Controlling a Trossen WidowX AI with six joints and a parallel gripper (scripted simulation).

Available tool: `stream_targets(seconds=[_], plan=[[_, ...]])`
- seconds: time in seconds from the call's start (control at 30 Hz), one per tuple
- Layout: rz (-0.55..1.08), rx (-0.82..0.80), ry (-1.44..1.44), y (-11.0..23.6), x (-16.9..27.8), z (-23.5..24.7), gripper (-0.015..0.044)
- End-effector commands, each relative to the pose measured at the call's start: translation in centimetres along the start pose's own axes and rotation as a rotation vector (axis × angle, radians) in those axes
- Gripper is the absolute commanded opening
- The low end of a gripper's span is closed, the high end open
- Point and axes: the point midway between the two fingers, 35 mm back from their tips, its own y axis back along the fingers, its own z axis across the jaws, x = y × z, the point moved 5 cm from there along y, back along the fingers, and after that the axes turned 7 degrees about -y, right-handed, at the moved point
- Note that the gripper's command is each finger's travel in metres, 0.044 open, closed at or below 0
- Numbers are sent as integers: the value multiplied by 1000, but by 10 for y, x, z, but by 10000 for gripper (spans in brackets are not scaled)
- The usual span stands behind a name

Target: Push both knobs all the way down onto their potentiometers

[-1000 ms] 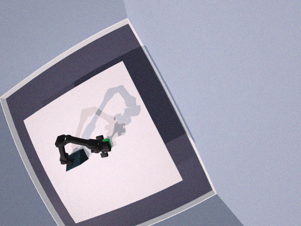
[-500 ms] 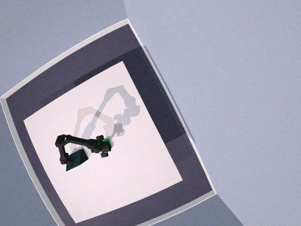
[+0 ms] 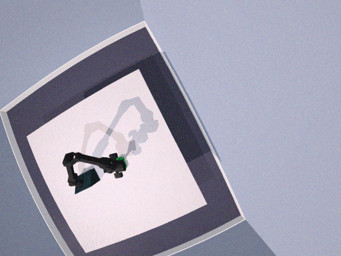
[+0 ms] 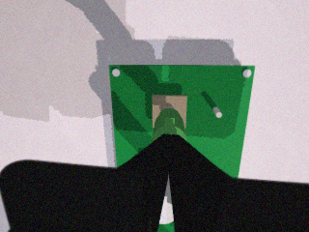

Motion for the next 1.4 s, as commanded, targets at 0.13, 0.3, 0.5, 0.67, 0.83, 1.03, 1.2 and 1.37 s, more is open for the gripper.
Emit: stream_targets(seconds=[0.13,0.3,0.5,0.67,0.83,1.03,1.2,1.37], plan=[[3,-3,6,-5,-1,1,0],[3,-3,6,-7,-1,1,0],[3,-3,6,-7,-1,1,0],[3,-3,6,-8,-1,1,0],[3,-3,6,-8,-1,1,0],[3,-3,6,-8,-1,1,0],[3,-3,6,-9,-1,1,0],[3,-3,6,-9,-1,1,0]])
